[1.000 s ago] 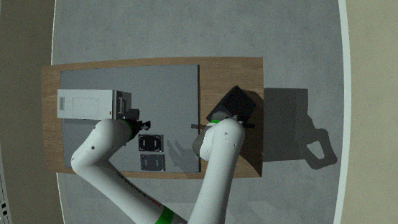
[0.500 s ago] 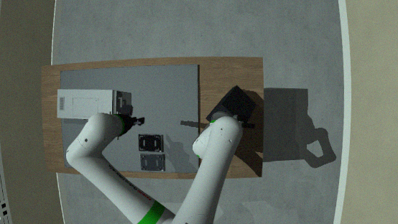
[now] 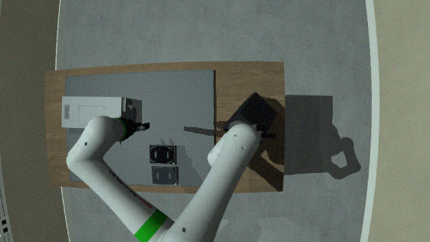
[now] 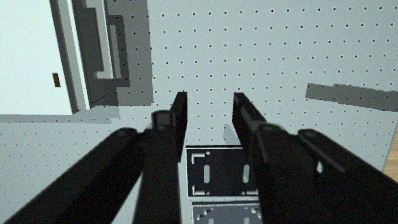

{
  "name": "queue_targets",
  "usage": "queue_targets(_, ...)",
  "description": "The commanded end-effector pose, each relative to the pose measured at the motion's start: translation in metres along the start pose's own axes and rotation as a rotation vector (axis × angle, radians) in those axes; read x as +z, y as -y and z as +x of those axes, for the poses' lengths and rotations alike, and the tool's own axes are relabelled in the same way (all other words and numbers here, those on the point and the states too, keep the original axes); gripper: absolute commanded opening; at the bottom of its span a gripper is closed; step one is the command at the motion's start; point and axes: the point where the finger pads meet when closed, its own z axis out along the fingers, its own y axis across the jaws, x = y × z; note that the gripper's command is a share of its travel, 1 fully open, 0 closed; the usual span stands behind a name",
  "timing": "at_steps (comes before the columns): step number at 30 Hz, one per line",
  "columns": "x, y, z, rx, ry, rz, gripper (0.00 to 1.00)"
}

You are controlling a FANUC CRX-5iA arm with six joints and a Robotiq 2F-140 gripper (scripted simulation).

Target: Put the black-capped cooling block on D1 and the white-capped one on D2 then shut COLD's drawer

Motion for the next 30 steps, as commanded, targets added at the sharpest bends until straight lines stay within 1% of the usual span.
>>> queue_targets(1, 0.003, 0.007, 0.003, 0.000, -0.001, 0.001, 0.34)
queue_targets(14, 0.027, 0.050, 0.020, 0.000, -0.001, 0.001, 0.34)
queue_targets(16, 0.027, 0.050, 0.020, 0.000, -0.001, 0.001, 0.34)
queue_targets(30, 0.053, 0.096, 0.039, 0.000, -0.001, 0.001, 0.34)
